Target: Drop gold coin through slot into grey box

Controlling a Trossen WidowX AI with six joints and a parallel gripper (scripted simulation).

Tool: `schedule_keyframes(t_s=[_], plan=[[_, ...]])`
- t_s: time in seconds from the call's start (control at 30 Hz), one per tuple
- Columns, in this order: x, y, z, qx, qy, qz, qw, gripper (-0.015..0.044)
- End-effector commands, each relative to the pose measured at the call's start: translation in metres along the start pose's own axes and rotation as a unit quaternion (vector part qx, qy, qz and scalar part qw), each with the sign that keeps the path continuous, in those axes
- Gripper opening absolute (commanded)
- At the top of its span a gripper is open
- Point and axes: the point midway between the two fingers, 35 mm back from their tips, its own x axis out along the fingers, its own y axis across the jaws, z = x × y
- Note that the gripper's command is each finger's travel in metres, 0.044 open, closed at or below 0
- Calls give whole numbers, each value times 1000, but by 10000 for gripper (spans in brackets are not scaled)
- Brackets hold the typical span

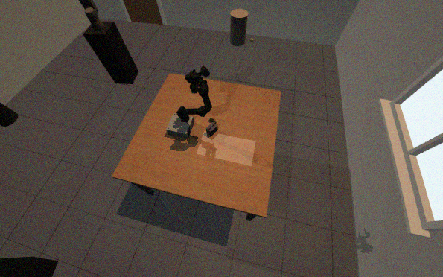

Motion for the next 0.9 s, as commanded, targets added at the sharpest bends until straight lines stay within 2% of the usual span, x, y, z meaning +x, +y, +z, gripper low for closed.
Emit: schedule_keyframes(t_s=[0.0, 0.1, 0.27, 0.57, 0.87], plan=[[0, -1, -1, -3, 1, -1, 1000, 374], [-3, -17, -14, -50, 1, -8, 999, 295], [-6, -47, -31, -168, -47, 14, 985, 164], [32, -106, -31, -392, -199, 2, 898, 161], [91, -129, 36, -518, -365, -102, 767, 161]])
